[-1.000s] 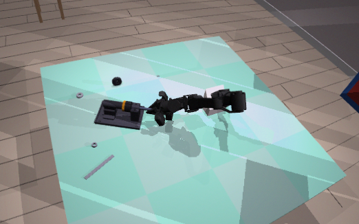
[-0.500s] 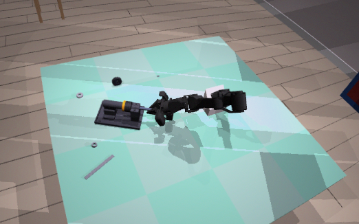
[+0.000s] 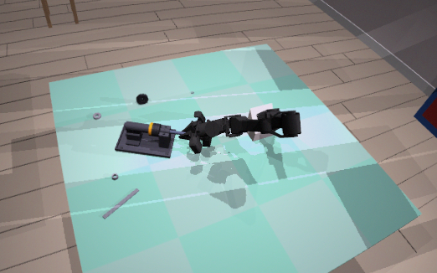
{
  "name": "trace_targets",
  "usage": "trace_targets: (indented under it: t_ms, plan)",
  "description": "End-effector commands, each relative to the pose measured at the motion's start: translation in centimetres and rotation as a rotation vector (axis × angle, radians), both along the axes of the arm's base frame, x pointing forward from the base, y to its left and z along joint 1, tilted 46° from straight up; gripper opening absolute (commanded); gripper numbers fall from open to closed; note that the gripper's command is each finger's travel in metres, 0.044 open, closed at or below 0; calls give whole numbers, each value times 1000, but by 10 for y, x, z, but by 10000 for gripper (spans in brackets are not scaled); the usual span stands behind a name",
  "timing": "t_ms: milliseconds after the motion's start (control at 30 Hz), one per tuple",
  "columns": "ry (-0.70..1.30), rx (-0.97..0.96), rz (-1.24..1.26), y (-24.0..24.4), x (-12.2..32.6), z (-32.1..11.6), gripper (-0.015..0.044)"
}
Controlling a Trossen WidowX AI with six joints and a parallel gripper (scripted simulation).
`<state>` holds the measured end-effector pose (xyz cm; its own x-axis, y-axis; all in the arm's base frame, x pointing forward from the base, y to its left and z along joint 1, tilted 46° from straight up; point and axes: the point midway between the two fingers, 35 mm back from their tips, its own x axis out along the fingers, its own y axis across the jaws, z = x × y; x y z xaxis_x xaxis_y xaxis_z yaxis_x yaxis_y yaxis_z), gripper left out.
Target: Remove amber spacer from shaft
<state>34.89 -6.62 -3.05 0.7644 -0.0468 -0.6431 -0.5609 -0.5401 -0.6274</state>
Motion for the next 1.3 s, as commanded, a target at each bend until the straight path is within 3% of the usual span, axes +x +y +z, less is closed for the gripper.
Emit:
trace_targets:
  t_ms: [0, 1267]
  plan:
    - [1, 4, -5, 0, -1, 0, 0]
    - [1, 4, -5, 2, -5, 1, 0]
